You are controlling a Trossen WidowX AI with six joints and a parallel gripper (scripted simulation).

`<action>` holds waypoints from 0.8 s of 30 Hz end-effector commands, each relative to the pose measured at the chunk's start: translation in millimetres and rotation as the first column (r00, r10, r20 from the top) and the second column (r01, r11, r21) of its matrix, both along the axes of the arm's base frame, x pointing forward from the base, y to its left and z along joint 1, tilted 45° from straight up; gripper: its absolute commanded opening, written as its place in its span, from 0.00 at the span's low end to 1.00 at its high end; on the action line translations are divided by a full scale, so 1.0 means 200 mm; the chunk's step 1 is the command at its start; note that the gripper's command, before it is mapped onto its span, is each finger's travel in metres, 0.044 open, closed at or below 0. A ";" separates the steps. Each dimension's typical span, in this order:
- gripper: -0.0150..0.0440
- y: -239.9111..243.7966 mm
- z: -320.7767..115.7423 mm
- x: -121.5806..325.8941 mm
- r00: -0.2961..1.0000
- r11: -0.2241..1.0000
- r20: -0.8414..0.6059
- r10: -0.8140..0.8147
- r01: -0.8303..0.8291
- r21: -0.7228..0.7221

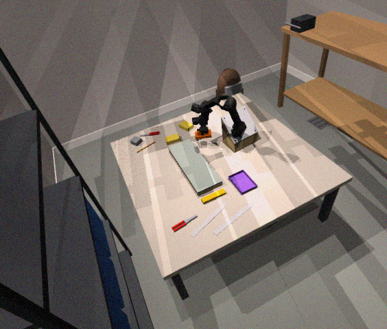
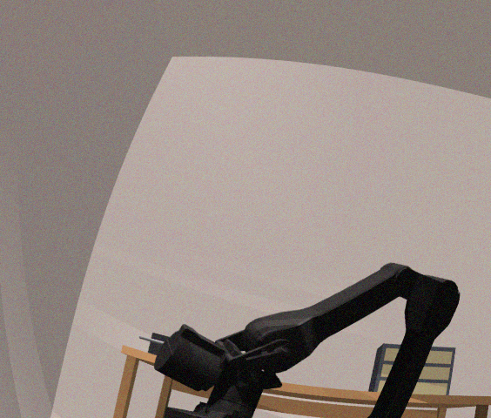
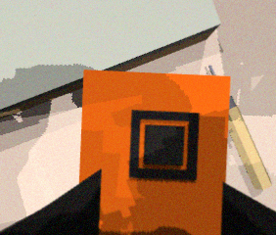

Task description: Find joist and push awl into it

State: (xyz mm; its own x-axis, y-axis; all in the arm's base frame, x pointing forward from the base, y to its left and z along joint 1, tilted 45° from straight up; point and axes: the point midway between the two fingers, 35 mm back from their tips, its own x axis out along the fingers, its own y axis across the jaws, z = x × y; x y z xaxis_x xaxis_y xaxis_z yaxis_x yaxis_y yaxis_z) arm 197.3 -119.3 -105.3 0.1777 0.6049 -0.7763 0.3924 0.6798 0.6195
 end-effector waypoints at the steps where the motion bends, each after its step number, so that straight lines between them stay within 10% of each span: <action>1: 0.25 -0.05 0.00 0.07 0.999 1.000 0.033 0.023 -0.022 -0.015; 24: 0.25 -0.16 -0.05 0.52 0.966 0.984 0.188 0.180 -0.179 -0.021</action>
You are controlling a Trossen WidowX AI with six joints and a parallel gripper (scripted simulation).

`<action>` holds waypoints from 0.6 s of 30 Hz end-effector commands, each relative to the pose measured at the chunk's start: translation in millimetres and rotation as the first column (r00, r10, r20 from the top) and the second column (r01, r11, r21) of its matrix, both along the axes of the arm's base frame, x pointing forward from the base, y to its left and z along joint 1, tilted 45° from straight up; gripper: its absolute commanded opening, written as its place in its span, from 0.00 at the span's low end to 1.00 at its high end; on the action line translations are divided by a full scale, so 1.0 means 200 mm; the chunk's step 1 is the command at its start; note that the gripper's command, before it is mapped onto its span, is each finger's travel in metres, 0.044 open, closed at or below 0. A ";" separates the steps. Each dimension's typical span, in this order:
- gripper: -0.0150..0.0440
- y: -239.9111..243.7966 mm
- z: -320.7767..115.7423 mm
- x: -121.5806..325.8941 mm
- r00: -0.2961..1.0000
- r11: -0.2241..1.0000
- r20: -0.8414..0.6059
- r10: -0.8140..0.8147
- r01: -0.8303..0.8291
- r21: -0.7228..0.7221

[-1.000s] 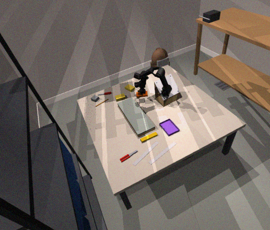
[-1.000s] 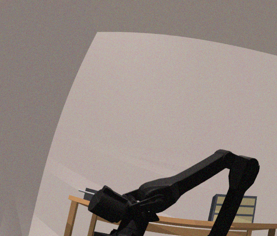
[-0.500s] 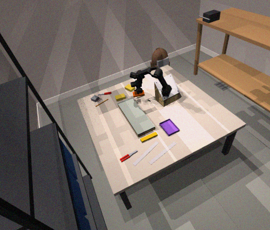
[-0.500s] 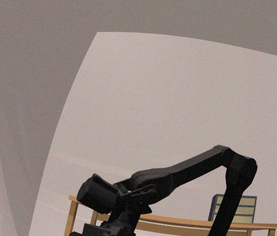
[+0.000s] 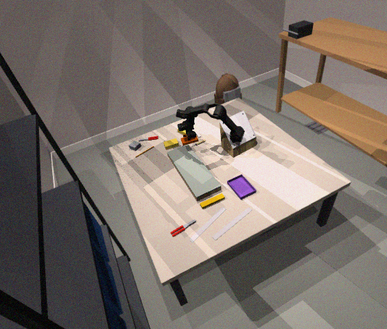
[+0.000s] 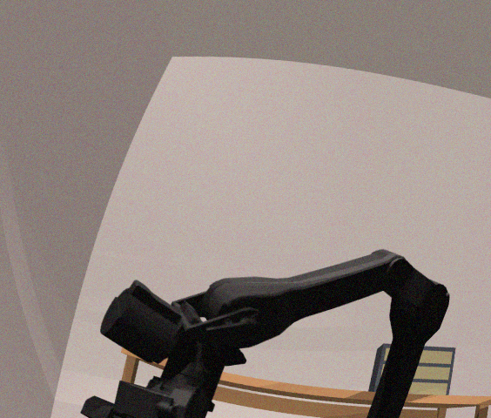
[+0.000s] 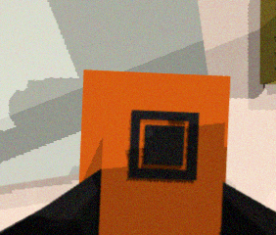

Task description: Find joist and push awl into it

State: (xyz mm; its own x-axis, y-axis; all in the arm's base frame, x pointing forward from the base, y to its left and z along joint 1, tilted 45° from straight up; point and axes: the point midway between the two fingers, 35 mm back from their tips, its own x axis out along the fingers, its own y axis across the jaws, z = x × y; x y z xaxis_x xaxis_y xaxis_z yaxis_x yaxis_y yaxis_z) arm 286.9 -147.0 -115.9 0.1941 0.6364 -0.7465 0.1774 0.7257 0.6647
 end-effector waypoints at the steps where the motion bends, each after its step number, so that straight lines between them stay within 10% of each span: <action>1: 0.25 -0.02 0.00 0.09 0.999 1.000 0.043 0.025 -0.025 -0.003; 18: 0.25 -0.01 -0.02 0.38 0.980 0.991 0.149 0.131 -0.133 0.004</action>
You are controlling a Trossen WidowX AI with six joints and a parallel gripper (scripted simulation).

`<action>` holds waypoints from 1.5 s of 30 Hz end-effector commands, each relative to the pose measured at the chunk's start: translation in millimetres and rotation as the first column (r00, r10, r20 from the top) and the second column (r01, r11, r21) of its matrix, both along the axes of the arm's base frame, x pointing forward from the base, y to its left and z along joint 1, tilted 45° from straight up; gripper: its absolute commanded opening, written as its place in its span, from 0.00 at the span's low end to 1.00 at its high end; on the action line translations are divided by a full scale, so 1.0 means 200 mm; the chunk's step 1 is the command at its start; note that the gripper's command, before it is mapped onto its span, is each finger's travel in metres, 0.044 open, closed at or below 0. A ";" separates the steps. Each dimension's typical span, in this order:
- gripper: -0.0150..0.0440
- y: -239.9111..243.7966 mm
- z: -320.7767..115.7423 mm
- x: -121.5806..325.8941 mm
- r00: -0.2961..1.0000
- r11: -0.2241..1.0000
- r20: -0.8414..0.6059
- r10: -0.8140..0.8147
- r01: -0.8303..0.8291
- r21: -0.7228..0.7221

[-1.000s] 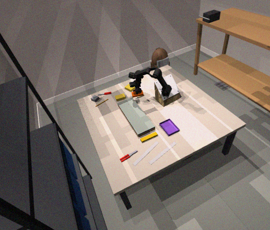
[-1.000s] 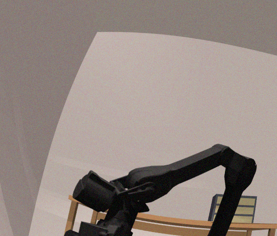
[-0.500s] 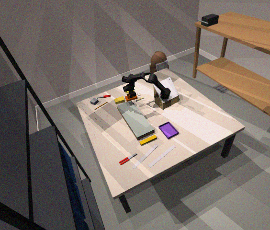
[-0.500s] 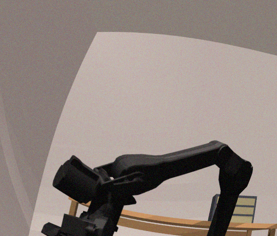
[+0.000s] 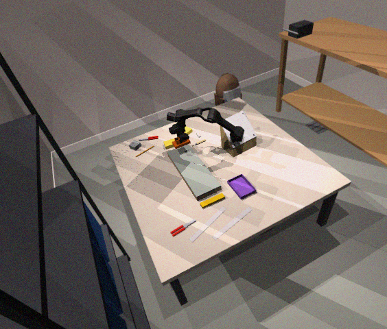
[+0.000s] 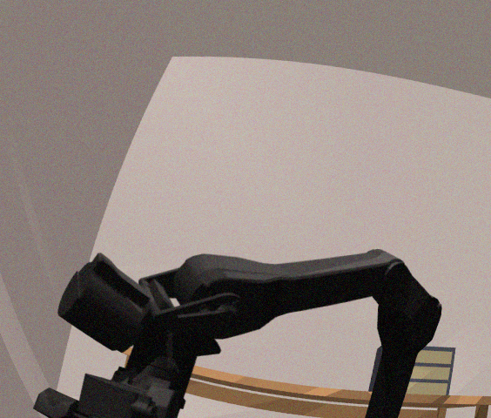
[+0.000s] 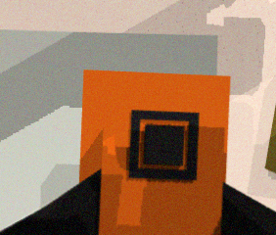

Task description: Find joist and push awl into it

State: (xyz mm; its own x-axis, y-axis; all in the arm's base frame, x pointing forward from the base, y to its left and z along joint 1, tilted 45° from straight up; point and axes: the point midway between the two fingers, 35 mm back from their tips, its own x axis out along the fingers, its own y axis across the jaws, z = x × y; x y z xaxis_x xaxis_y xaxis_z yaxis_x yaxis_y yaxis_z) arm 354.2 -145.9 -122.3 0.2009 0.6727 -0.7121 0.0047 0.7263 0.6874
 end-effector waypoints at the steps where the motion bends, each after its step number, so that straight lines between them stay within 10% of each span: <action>1: 0.25 -0.01 0.01 0.05 1.000 1.000 0.028 0.008 -0.008 -0.001; 45: 0.25 0.25 -0.27 0.03 1.000 1.000 0.029 0.008 -0.008 0.002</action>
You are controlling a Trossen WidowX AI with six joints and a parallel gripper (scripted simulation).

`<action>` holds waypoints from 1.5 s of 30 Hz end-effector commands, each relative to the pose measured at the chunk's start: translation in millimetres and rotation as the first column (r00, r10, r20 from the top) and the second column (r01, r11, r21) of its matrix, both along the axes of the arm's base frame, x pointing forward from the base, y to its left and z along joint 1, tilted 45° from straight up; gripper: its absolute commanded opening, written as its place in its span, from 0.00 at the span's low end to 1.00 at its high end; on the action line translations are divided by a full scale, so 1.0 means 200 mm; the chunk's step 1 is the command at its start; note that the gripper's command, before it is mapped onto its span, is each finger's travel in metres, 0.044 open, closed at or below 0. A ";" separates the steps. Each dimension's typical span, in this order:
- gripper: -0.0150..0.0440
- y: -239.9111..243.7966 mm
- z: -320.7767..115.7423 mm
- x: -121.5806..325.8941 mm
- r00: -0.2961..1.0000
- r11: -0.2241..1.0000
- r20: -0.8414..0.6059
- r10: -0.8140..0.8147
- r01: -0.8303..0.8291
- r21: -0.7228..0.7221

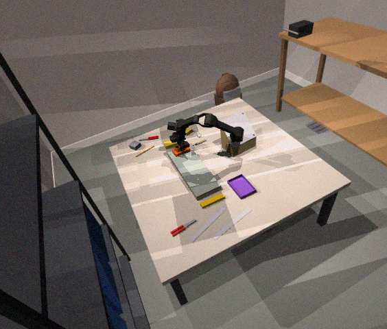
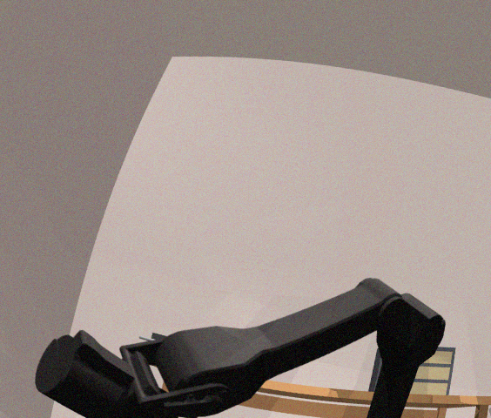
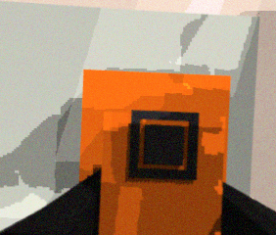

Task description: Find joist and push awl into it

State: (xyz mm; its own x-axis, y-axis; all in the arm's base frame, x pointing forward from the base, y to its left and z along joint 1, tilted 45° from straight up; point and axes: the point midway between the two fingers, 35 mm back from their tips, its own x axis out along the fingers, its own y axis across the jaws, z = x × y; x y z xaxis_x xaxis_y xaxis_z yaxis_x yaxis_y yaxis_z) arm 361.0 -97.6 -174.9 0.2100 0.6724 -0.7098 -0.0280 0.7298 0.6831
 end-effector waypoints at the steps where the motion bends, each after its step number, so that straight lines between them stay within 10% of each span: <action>1: 0.25 0.01 -0.01 -0.01 1.000 1.000 -0.001 -0.009 0.009 0.008; 45: 0.25 0.47 0.42 -0.02 1.000 1.000 -0.004 -0.009 0.009 0.017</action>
